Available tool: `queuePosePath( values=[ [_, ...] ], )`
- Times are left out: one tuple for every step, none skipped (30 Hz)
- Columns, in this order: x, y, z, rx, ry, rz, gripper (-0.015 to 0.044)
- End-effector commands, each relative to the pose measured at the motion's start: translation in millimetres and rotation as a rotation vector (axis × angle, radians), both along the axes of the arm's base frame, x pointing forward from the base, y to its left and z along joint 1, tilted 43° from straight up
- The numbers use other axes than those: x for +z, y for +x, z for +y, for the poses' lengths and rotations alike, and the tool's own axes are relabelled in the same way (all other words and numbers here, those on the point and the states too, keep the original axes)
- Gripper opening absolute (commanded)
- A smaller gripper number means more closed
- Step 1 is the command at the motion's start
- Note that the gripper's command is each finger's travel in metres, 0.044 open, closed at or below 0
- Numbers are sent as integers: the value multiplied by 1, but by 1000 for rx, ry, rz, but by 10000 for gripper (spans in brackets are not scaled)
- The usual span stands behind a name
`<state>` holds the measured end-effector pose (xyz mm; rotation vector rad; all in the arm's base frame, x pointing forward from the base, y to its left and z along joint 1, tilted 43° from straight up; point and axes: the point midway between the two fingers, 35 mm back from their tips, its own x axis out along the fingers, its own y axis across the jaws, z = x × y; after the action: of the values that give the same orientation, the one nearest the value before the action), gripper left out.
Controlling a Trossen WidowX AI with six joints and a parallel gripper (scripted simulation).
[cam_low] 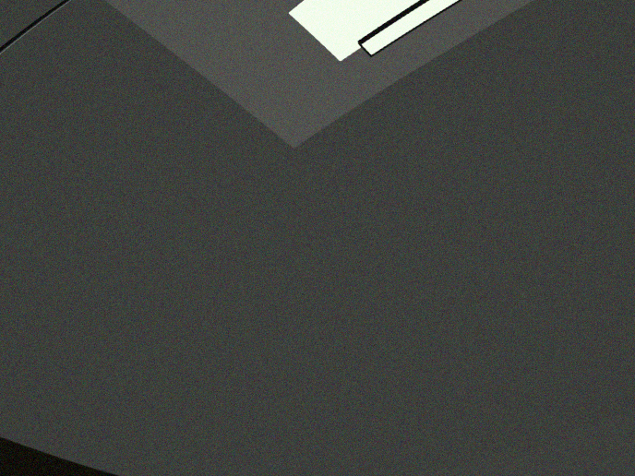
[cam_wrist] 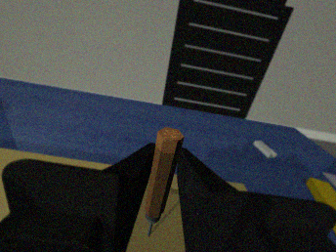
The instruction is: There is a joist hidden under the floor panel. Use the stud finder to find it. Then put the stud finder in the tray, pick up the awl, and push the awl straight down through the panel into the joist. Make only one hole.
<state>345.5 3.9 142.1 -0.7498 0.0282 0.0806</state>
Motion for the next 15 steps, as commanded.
queuePosePath(
  values=[
    [-9, -1, -7, -3, -5, 10, 0],
    [-10, -1, -7, -3, -5, 10, 0],
    [-10, -1, -8, -3, -5, 10, 0],
    [-11, -1, -8, -3, -5, 10, 0],
    [-11, -1, -8, -3, -5, 10, 0],
    [-11, -1, -8, -3, -5, 10, 0],
    [-11, -1, -8, -3, -5, 10, 0],
    [-11, -1, -8, -3, -5, 10, 0],
    [-11, -1, -8, -3, -5, 10, 0],
    [-11, -1, -8, -3, -5, 10, 0],
    [-11, -1, -8, -3, -5, 10, 0],
    [-11, -1, -8, -3, -5, 10, 0],
    [-11, -1, -8, -3, -5, 10, 0],
    [-11, -1, -8, -3, -5, 10, 0],
    [-11, -1, -8, -3, -5, 10, 0]
  ],
)
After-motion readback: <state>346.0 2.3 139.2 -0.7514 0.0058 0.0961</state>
